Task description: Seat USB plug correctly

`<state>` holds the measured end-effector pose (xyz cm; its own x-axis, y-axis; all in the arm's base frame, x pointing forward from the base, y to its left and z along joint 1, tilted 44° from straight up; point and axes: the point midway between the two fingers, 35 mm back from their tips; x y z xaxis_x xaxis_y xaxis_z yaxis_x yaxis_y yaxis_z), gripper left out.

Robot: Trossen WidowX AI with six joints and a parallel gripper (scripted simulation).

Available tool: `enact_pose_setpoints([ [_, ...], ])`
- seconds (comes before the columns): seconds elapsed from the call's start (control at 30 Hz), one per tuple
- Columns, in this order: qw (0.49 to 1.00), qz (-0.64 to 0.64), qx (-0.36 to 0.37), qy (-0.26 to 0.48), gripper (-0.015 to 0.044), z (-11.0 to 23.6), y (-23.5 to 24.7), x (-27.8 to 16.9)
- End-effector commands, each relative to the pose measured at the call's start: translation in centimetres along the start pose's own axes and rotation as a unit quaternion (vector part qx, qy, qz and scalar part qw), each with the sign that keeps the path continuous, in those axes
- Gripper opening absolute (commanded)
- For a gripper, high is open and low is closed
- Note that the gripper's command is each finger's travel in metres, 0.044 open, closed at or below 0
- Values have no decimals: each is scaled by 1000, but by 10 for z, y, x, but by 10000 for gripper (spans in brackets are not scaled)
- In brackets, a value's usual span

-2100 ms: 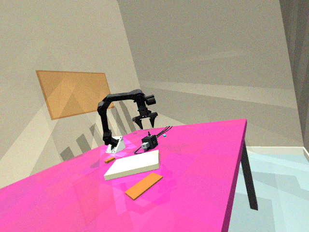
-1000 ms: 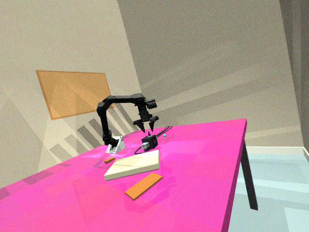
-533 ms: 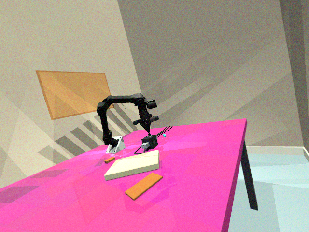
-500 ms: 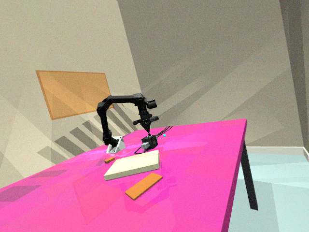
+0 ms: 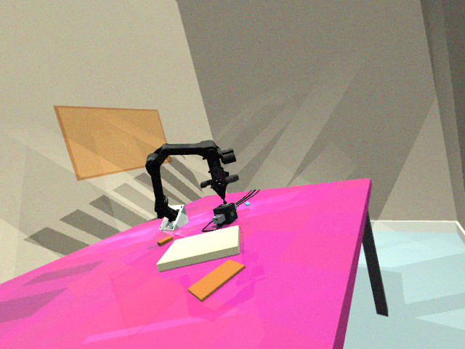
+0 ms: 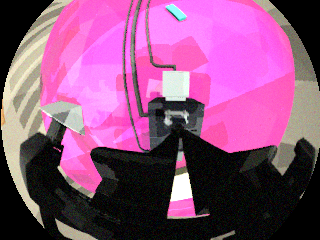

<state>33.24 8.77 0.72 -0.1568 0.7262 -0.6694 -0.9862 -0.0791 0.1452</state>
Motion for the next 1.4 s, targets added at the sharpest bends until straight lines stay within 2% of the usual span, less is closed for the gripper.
enact_pose_setpoints([
  [0.0, 1000, 0, 0, 0, 0, 2, 0, 0],
  [1.37, 1000, 0, 0, -1, 0, 29, 0, 0],
])
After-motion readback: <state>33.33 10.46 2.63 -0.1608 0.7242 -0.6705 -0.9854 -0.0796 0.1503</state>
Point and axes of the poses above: the point midway between the two fingers, 35 mm back from their tips, its own z axis back along the fingers, its own y axis across the jaws, x = y × z, and after that the axes turned 3 degrees about z, right-handed
